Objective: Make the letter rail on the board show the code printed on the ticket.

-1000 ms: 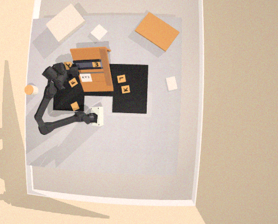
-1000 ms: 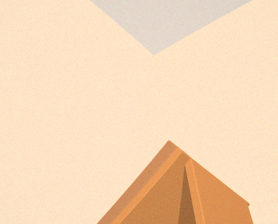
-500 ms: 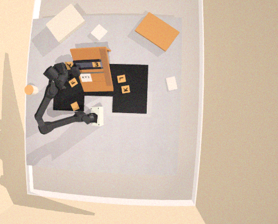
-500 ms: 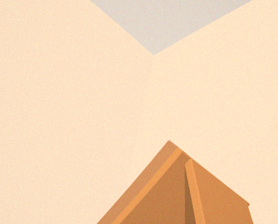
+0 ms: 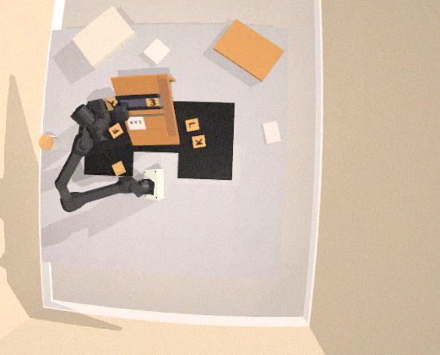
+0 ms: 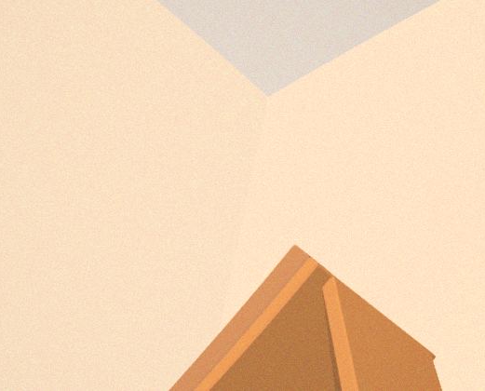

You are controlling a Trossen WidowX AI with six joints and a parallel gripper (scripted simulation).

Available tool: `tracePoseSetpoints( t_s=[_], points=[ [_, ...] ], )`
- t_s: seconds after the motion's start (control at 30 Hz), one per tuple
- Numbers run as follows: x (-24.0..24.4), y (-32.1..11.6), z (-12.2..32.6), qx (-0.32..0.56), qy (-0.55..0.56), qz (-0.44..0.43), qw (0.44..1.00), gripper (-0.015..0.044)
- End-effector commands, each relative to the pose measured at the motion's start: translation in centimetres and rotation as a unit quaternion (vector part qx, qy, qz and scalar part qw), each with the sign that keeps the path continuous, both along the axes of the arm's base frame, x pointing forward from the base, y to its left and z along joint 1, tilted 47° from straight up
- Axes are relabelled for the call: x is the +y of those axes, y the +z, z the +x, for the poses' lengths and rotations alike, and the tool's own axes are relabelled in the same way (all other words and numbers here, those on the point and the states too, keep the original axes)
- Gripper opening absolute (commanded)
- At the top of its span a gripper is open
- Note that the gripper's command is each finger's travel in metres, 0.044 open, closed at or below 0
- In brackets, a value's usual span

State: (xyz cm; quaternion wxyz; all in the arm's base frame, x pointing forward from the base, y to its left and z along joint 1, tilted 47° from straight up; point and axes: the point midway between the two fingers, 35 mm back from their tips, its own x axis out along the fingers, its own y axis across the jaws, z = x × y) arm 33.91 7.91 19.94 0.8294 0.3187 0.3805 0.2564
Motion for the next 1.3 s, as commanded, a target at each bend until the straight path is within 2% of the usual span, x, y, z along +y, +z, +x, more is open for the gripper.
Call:
tracePoseSetpoints(
  t_s=[0.0, 1.27],
  points=[
    [-0.1, -0.5, -0.1, 0.004, 0.002, 0.000, 1.000, 0.0000],
    [-1.3, -1.9, 0.3, 0.004, 0.002, 0.000, 1.000, 0.0000]
  ],
)
